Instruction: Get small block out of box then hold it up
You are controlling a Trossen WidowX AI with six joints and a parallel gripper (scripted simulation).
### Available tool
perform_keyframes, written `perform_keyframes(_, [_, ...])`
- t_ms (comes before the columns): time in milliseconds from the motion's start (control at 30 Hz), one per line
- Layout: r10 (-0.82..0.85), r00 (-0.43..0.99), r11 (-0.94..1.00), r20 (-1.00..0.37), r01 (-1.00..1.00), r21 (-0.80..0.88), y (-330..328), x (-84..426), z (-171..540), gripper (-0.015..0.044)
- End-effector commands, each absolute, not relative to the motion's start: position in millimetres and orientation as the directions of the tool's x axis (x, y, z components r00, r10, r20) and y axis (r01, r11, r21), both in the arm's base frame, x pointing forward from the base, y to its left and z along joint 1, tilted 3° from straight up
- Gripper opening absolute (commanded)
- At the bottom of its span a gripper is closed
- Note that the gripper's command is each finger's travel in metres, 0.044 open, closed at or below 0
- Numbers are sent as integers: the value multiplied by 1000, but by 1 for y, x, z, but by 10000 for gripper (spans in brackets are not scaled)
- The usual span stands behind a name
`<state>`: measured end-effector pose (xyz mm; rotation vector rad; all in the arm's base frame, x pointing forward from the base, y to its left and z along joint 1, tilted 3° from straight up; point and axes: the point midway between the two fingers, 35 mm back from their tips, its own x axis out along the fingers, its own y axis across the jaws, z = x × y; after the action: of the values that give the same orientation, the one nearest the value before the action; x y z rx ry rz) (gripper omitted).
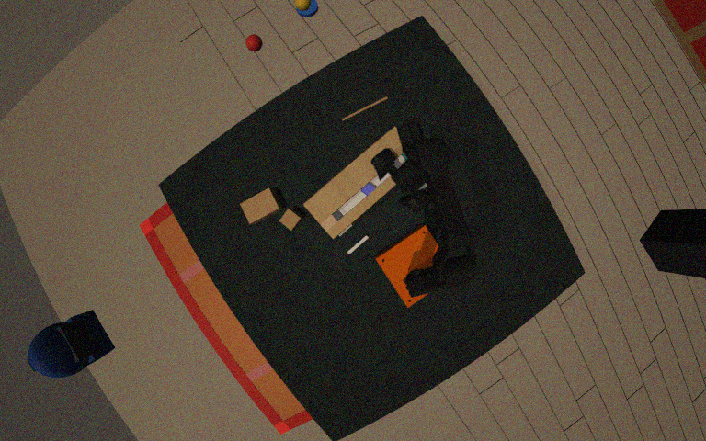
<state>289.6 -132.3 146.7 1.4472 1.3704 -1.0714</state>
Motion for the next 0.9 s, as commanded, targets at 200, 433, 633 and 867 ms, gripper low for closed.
perform_keyframes(200, [281,29,-36,-959,999,20,-133,291,135,400])
perform_keyframes(433, [281,29,-36,-959,999,20,-134,292,123,400])
perform_keyframes(633, [281,29,-36,-959,999,20,-134,292,114,400])
perform_keyframes(867, [281,29,-36,-959,999,20,-135,292,102,400])
